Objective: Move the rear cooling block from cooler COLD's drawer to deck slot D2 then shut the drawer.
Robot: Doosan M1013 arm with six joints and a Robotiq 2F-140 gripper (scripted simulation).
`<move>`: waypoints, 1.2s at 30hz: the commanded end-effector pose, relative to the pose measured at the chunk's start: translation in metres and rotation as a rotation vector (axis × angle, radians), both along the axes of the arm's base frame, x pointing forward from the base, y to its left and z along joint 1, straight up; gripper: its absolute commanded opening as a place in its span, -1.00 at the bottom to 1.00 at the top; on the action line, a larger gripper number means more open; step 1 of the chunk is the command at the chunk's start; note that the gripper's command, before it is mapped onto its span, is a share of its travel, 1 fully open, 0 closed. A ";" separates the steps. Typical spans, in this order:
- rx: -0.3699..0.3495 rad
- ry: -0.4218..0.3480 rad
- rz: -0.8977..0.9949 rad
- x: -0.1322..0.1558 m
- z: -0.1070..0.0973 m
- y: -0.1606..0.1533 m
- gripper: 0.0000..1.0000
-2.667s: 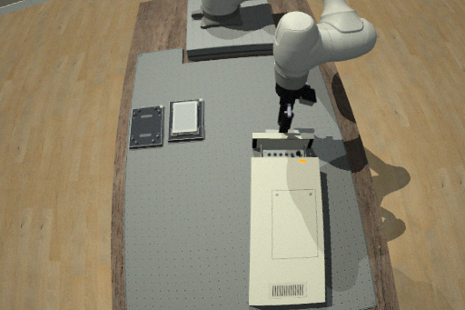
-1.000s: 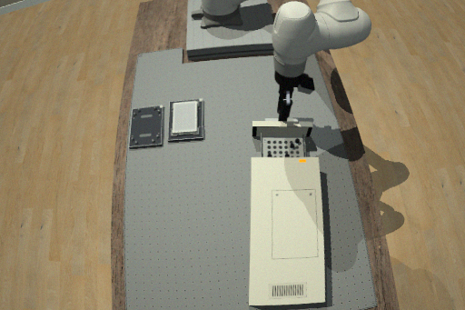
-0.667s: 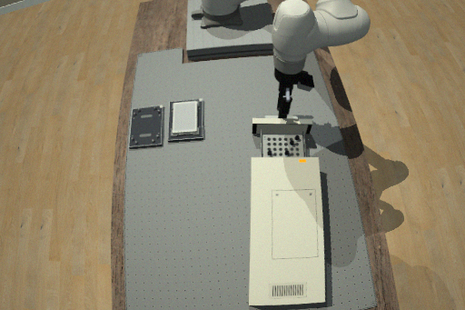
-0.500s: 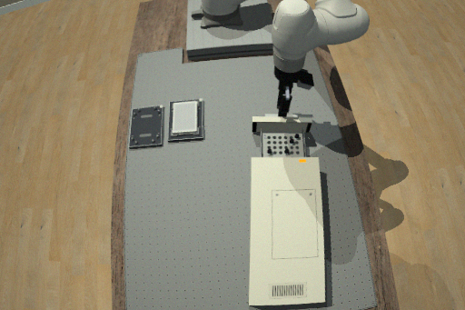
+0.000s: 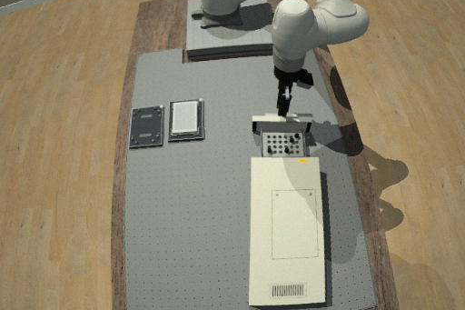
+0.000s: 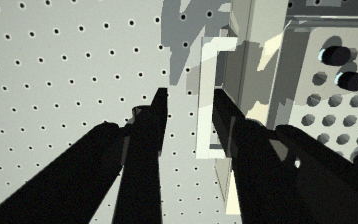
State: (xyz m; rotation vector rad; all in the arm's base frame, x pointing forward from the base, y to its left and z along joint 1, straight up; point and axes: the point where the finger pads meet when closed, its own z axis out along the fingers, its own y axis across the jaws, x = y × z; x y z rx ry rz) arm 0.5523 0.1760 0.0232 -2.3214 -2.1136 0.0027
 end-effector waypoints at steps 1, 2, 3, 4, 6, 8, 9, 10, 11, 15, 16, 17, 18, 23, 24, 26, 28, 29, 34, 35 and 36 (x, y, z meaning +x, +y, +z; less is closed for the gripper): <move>0.003 0.003 -0.008 -0.004 -0.001 0.001 -0.32; 0.003 0.003 -0.008 -0.004 -0.001 0.001 -0.32; 0.003 0.003 -0.008 -0.004 -0.001 0.001 -0.32; 0.003 0.003 -0.008 -0.004 -0.001 0.001 -0.32; 0.003 0.003 -0.008 -0.004 -0.001 0.001 -0.32; 0.003 0.003 -0.008 -0.004 -0.001 0.001 -0.32; 0.003 0.003 -0.008 -0.004 -0.001 0.001 -0.32; 0.003 0.003 -0.008 -0.004 -0.001 0.001 -0.32; 0.003 0.003 -0.008 -0.004 -0.001 0.001 -0.32; 0.003 0.003 -0.008 -0.004 -0.001 0.001 -0.32; 0.003 0.003 -0.008 -0.004 -0.001 0.001 -0.32; 0.003 0.003 -0.008 -0.004 -0.001 0.001 -0.32; 0.003 0.003 -0.008 -0.004 -0.001 0.001 -0.32; 0.003 0.003 -0.008 -0.004 -0.001 0.001 -0.32; 0.003 0.003 -0.008 -0.004 -0.001 0.001 -0.32; 0.003 0.003 -0.008 -0.004 -0.001 0.001 -0.32; 0.004 0.000 -0.007 -0.006 0.000 0.002 -0.32; 0.004 0.000 -0.007 -0.008 0.000 0.003 -0.32; 0.004 0.000 -0.007 -0.014 0.000 0.003 -0.32; 0.004 0.000 -0.007 -0.015 0.000 0.003 -0.32; 0.004 0.000 -0.007 -0.017 0.000 0.004 -0.32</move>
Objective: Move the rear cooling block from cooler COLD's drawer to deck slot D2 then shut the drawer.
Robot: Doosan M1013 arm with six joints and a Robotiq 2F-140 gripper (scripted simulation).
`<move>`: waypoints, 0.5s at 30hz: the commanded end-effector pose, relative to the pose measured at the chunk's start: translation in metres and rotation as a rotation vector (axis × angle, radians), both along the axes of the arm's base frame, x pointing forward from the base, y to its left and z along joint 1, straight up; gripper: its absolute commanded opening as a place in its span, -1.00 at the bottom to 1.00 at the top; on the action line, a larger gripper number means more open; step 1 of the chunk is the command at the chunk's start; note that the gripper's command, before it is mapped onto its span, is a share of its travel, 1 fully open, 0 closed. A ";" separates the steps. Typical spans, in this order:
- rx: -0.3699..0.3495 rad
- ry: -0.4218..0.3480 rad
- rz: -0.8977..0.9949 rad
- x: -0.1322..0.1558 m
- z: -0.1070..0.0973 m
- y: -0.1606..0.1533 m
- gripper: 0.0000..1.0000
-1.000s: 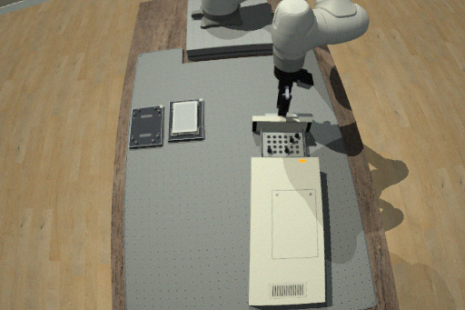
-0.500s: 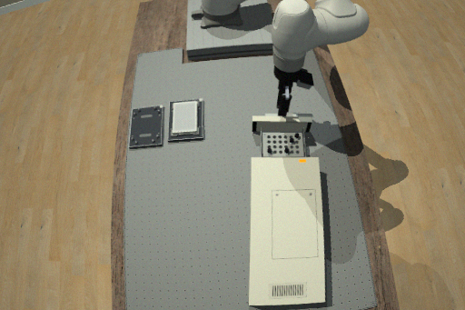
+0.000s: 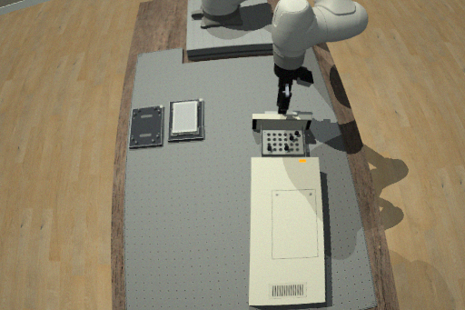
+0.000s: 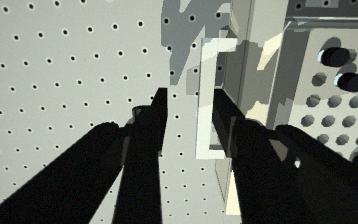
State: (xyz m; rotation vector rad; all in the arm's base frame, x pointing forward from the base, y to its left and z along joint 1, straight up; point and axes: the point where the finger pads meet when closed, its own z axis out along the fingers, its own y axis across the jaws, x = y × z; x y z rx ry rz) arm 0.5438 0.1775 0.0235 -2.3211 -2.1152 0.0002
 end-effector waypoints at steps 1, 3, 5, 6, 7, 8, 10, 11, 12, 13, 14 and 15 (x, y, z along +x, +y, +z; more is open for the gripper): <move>0.003 0.001 -0.008 -0.010 0.000 0.002 -0.32; 0.003 0.001 -0.008 -0.010 0.000 0.002 -0.32; 0.003 0.002 -0.008 -0.013 0.000 0.002 -0.32; 0.003 0.002 -0.008 -0.014 0.000 0.002 -0.32; 0.003 0.002 -0.008 -0.015 0.000 0.003 -0.32; 0.003 0.002 -0.008 -0.016 0.000 0.003 -0.32; 0.003 0.002 -0.008 -0.019 0.000 0.003 -0.32; 0.003 0.002 -0.008 -0.020 0.000 0.003 -0.32; 0.003 0.002 -0.008 -0.022 0.000 0.003 -0.32; 0.003 0.002 -0.008 -0.023 0.000 0.003 -0.32; 0.003 0.002 -0.008 -0.024 0.000 0.004 -0.32; 0.003 0.002 -0.008 -0.026 0.000 0.004 -0.32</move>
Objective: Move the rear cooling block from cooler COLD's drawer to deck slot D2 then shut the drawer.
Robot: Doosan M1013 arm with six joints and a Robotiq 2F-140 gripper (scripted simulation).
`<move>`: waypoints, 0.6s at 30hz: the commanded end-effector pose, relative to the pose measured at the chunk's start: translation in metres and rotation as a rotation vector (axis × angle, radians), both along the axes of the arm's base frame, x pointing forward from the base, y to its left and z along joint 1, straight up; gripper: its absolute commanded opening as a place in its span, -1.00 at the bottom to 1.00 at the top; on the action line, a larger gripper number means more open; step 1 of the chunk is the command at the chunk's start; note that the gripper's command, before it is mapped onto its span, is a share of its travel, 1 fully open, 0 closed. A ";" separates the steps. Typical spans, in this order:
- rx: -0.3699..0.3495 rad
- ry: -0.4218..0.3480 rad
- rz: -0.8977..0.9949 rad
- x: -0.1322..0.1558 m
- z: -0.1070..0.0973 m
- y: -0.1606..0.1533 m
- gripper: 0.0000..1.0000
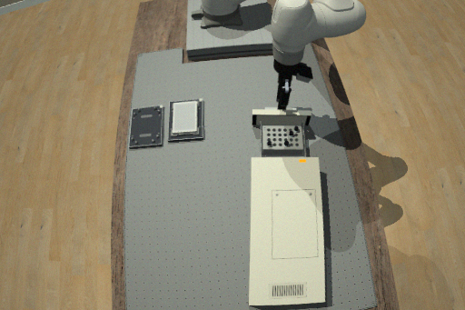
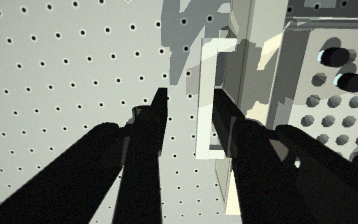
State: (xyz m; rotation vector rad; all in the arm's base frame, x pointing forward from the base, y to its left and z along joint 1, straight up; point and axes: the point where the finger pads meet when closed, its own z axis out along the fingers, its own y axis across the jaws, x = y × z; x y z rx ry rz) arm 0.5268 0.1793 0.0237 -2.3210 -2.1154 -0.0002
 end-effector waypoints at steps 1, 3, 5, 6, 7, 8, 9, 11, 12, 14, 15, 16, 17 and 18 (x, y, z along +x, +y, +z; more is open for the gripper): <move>0.003 0.002 -0.008 -0.010 0.000 0.002 -0.32; 0.003 0.002 -0.008 -0.013 0.000 0.002 -0.32; 0.003 0.002 -0.008 -0.013 0.000 0.002 -0.32; 0.003 0.004 -0.009 -0.014 0.000 0.002 -0.32; 0.003 0.004 -0.010 -0.014 0.000 0.001 -0.32; 0.002 0.005 -0.010 -0.014 -0.001 0.001 -0.32; 0.002 0.005 -0.010 -0.014 -0.001 0.001 -0.32; 0.002 0.006 -0.010 -0.014 -0.001 0.001 -0.32; 0.002 0.006 -0.009 -0.014 -0.001 0.001 -0.32; 0.002 0.005 -0.009 -0.014 -0.001 0.001 -0.32; 0.002 0.005 -0.009 -0.014 -0.001 0.001 -0.32; 0.002 0.005 -0.009 -0.014 -0.001 0.001 -0.32; 0.002 0.005 -0.009 -0.014 -0.001 0.001 -0.32; 0.002 0.005 -0.009 -0.014 -0.001 0.001 -0.32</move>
